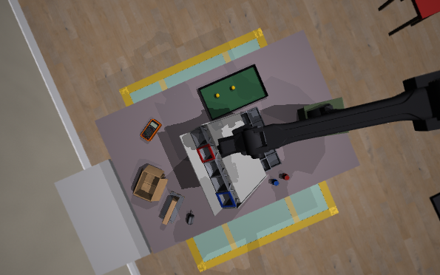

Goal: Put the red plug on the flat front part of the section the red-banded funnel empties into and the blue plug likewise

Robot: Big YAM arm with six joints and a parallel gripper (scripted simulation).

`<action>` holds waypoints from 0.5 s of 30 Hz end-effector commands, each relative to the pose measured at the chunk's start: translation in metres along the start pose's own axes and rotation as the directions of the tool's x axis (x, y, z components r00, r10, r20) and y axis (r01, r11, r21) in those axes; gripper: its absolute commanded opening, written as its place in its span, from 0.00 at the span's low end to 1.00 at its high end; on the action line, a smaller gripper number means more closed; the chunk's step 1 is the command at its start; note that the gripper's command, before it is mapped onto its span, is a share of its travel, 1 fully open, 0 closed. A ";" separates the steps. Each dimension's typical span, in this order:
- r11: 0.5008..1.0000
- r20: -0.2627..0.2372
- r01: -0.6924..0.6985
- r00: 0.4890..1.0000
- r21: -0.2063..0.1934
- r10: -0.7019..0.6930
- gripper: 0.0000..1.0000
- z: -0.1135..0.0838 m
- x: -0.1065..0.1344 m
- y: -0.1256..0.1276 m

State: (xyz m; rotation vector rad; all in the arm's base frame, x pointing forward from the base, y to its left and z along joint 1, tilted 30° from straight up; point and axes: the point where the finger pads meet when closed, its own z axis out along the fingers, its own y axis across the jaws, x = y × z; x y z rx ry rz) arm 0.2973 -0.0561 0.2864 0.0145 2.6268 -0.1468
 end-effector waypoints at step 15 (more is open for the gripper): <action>1.000 0.141 -0.002 0.990 -0.001 0.002 0.56 0.019 0.035 0.021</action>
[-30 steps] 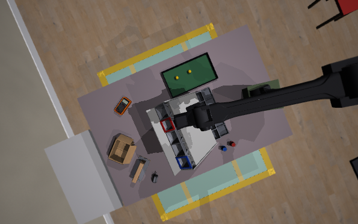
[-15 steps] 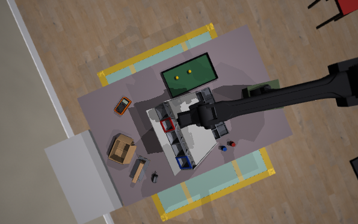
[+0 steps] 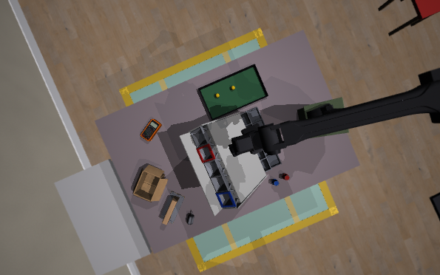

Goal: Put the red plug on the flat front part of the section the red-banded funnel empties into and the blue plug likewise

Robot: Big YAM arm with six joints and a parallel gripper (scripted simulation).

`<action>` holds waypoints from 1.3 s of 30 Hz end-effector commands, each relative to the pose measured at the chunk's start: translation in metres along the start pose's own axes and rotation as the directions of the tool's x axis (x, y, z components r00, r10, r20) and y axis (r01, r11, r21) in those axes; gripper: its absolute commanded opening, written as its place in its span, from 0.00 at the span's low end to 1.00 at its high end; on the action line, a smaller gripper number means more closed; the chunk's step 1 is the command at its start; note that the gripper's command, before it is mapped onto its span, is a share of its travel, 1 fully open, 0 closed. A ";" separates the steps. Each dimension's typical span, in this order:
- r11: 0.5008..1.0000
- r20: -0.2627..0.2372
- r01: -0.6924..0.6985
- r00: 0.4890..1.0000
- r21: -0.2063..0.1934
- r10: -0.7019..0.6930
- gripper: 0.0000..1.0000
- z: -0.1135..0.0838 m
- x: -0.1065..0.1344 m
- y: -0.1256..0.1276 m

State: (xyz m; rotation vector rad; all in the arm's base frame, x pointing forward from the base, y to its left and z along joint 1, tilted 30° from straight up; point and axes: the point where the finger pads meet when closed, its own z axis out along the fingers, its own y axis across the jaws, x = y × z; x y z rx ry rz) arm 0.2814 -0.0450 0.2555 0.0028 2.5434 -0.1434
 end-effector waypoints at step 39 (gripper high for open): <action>1.000 0.336 -0.006 0.942 -0.005 0.008 0.56 0.056 0.117 0.057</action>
